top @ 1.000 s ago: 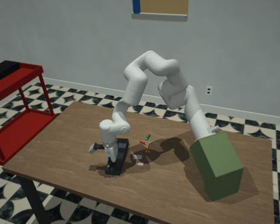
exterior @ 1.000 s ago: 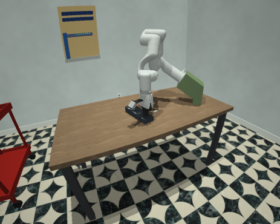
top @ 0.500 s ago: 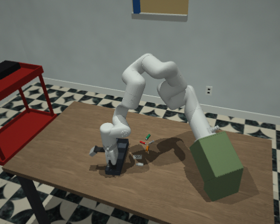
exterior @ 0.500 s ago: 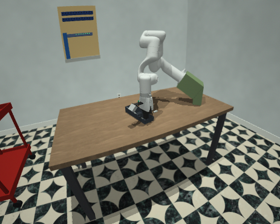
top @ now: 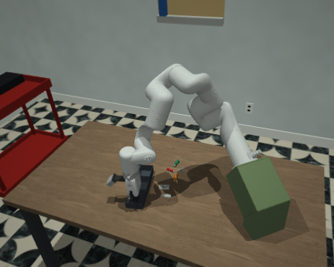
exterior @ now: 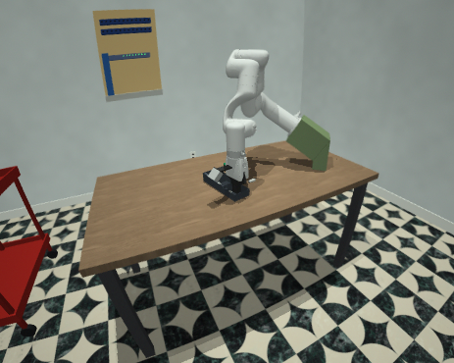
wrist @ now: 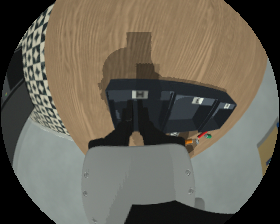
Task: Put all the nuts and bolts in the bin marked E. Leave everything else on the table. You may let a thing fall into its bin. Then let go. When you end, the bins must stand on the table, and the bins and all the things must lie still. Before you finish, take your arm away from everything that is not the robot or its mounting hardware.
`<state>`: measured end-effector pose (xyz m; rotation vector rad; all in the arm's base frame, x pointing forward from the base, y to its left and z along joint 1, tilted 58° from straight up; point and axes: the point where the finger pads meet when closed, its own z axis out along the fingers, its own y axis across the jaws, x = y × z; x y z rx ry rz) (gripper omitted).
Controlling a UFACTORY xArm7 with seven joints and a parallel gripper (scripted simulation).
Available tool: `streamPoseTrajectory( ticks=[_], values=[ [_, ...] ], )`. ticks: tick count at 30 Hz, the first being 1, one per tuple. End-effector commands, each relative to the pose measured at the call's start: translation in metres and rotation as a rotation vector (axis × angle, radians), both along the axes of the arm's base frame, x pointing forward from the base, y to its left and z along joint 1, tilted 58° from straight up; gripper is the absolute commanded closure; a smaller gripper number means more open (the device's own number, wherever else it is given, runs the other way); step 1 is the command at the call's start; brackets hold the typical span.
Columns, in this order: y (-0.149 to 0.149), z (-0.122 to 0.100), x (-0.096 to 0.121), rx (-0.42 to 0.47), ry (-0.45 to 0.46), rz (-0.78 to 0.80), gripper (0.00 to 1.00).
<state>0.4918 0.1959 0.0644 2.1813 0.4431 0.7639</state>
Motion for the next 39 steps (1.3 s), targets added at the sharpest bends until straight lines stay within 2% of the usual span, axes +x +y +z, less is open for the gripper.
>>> streamPoseTrajectory(
  ticks=[1, 23, 39],
  values=[
    [0.002, 0.0, 0.0, 0.002, -0.001, 0.004, 0.93],
    [0.002, 0.0, 0.0, 0.002, -0.001, 0.004, 0.93],
    [0.012, 0.01, -0.012, 0.002, -0.001, 0.004, 0.93]
  ],
)
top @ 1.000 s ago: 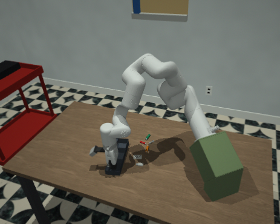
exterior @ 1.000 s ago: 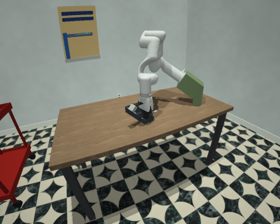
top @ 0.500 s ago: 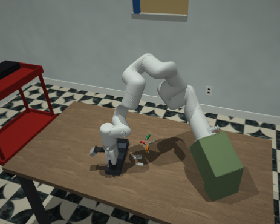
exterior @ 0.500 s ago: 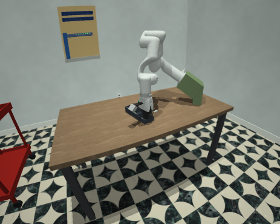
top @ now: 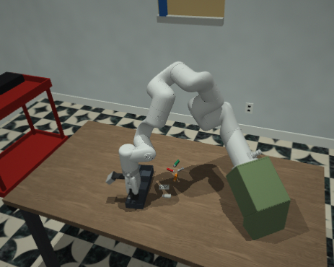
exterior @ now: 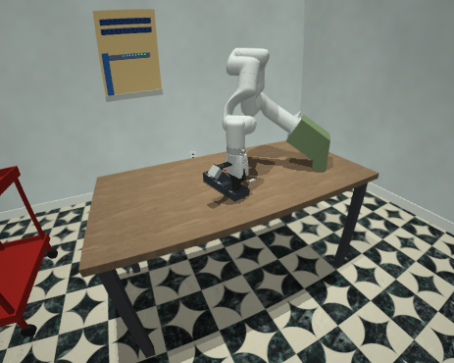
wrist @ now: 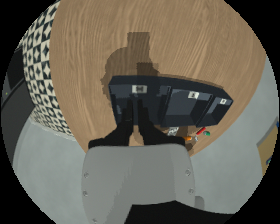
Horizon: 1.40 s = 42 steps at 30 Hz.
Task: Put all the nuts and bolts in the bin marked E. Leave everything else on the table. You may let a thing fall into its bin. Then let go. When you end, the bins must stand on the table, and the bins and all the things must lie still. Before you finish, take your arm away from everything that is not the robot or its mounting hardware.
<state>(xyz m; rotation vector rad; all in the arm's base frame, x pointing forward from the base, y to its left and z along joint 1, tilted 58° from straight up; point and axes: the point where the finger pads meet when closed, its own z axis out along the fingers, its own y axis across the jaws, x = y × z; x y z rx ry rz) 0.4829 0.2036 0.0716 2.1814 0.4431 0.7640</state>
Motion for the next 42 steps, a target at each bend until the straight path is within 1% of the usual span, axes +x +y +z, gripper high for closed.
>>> streamPoseTrajectory(
  ticks=[1, 10, 18, 24, 38, 40, 41, 42],
  values=[
    [0.005, 0.004, -0.004, 0.002, -0.001, 0.004, 0.93],
    [0.011, 0.009, -0.01, 0.002, -0.001, 0.004, 0.93],
    [0.027, 0.024, -0.03, 0.002, -0.001, 0.004, 0.93],
    [0.027, 0.024, -0.03, 0.002, -0.001, 0.004, 0.93],
    [0.092, 0.086, -0.105, 0.002, -0.001, 0.004, 0.93],
    [0.092, 0.086, -0.105, 0.002, -0.001, 0.004, 0.93],
    [0.096, 0.09, -0.11, 0.002, -0.001, 0.004, 0.93],
    [0.096, 0.09, -0.11, 0.002, -0.001, 0.004, 0.93]
  ],
)
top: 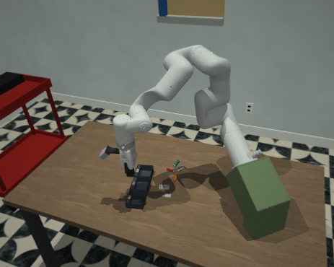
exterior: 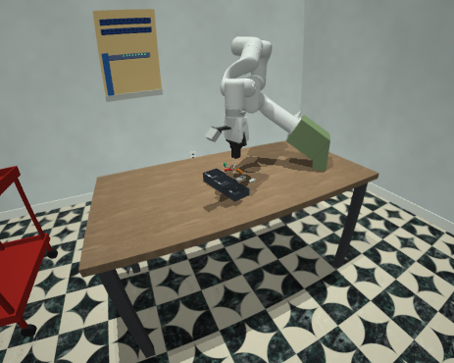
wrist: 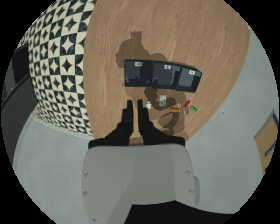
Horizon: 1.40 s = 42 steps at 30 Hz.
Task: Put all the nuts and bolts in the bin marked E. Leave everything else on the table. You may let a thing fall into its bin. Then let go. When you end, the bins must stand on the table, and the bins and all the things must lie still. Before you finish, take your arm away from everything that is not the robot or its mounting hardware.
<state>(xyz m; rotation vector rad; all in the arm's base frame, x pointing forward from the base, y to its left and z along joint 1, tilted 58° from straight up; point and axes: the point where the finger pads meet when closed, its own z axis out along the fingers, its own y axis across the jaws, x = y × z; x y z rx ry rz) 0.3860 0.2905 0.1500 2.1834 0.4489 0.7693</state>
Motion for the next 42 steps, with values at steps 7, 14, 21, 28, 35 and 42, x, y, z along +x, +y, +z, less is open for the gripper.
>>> streamPoseTrajectory(
  ticks=[7, 14, 21, 28, 35, 42],
  values=[
    [0.009, 0.012, -0.013, -0.001, 0.0, -0.002, 0.93],
    [-0.007, 0.013, -0.016, -0.067, 0.055, 0.05, 0.71],
    [-0.056, 0.019, -0.024, -0.209, 0.173, 0.16, 0.71],
    [-0.114, 0.025, -0.033, -0.35, 0.292, 0.258, 0.71],
    [-0.155, 0.029, -0.04, -0.434, 0.364, 0.346, 0.71],
    [-0.212, 0.036, -0.049, -0.434, 0.364, 0.346, 0.71]
  ],
)
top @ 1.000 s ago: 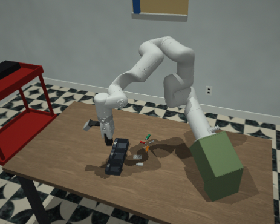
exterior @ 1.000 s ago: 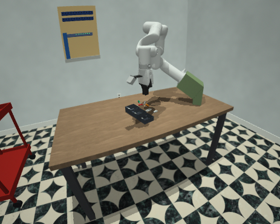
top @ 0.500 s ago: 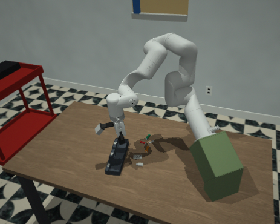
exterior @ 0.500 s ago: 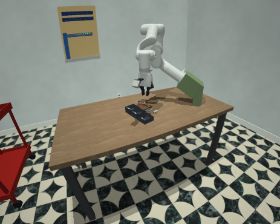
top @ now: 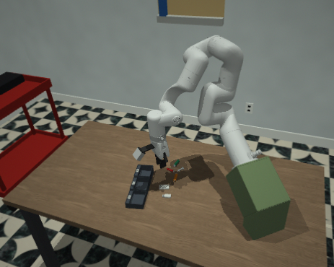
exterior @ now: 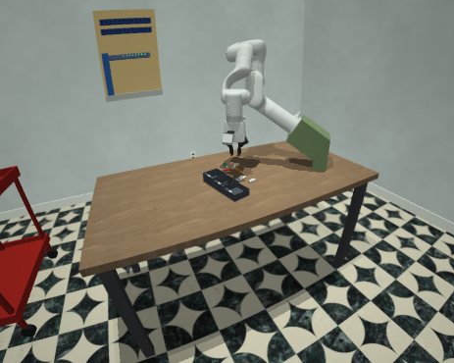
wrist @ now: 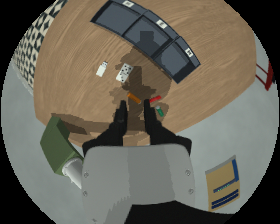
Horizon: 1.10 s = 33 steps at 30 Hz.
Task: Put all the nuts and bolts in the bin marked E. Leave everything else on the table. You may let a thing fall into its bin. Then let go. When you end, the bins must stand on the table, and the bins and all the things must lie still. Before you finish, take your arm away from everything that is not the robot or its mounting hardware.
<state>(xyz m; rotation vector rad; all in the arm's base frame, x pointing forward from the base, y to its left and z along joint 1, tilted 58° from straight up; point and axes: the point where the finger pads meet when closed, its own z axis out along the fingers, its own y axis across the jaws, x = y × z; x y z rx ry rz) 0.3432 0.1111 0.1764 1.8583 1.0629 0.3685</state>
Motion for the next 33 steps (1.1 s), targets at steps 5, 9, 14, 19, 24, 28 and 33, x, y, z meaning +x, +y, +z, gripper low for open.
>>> streamPoseTrajectory(
  ticks=[5, 9, 14, 19, 24, 28, 33],
  values=[
    [-0.074, 0.014, -0.013, 0.008, -0.001, 0.031, 0.71],
    [-0.077, 0.013, -0.014, 0.008, -0.001, 0.031, 0.71],
    [-0.078, 0.012, -0.013, 0.008, -0.001, 0.031, 0.71],
    [-0.077, 0.011, -0.018, 0.008, -0.001, 0.031, 0.71],
    [-0.077, 0.011, -0.018, 0.008, -0.001, 0.031, 0.71],
    [-0.077, 0.011, -0.018, 0.008, -0.001, 0.031, 0.71],
    [-0.077, 0.011, -0.018, 0.008, -0.001, 0.031, 0.71]
  ],
)
